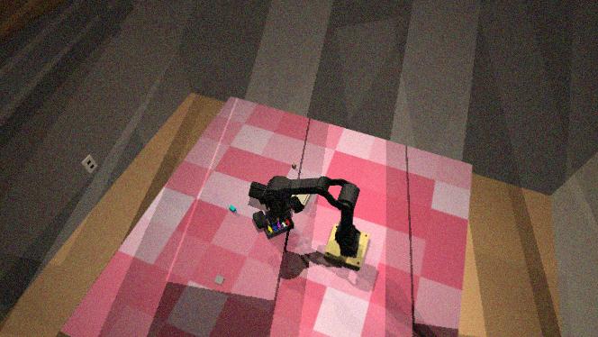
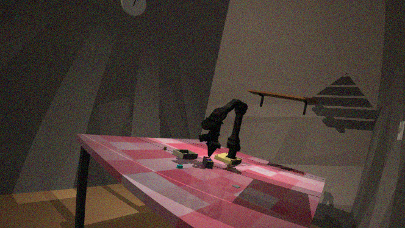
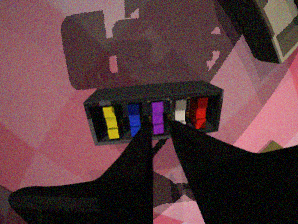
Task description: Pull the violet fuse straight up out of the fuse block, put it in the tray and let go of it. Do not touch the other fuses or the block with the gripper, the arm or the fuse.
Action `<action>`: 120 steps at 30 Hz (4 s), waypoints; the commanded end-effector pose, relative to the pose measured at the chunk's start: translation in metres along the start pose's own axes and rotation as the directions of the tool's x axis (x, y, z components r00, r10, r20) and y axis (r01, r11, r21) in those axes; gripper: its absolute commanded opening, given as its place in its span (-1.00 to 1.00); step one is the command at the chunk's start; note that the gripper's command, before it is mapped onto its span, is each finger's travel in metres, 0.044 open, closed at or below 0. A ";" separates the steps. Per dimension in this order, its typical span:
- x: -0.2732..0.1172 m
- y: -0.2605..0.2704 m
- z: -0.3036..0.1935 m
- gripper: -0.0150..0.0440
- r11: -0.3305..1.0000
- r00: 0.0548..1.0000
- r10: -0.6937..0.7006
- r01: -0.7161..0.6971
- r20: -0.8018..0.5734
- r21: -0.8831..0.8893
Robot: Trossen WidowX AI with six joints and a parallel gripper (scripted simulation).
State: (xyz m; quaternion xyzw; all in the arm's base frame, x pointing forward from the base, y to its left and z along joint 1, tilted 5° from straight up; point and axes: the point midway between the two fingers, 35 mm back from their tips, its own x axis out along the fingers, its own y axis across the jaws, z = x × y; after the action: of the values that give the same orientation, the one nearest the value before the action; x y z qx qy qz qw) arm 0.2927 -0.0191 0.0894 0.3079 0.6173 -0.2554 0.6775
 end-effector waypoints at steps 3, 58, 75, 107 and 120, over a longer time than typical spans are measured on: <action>0.009 -0.001 -0.002 -0.25 1.000 1.000 -0.002 0.002 -0.010 -0.001; 0.023 -0.002 -0.001 -0.36 1.000 1.000 -0.004 0.004 -0.005 -0.001; 0.020 -0.002 -0.001 -0.49 1.000 1.000 -0.004 0.004 -0.006 -0.001; 0.004 -0.001 -0.001 -0.49 1.000 1.000 -0.003 0.003 -0.008 -0.001; -0.002 -0.001 -0.001 -0.49 1.000 1.000 -0.003 0.003 -0.008 -0.001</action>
State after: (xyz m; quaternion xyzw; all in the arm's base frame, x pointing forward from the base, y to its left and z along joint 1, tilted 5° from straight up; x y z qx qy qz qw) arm 0.2893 -0.0196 0.0876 0.3070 0.6221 -0.2577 0.6726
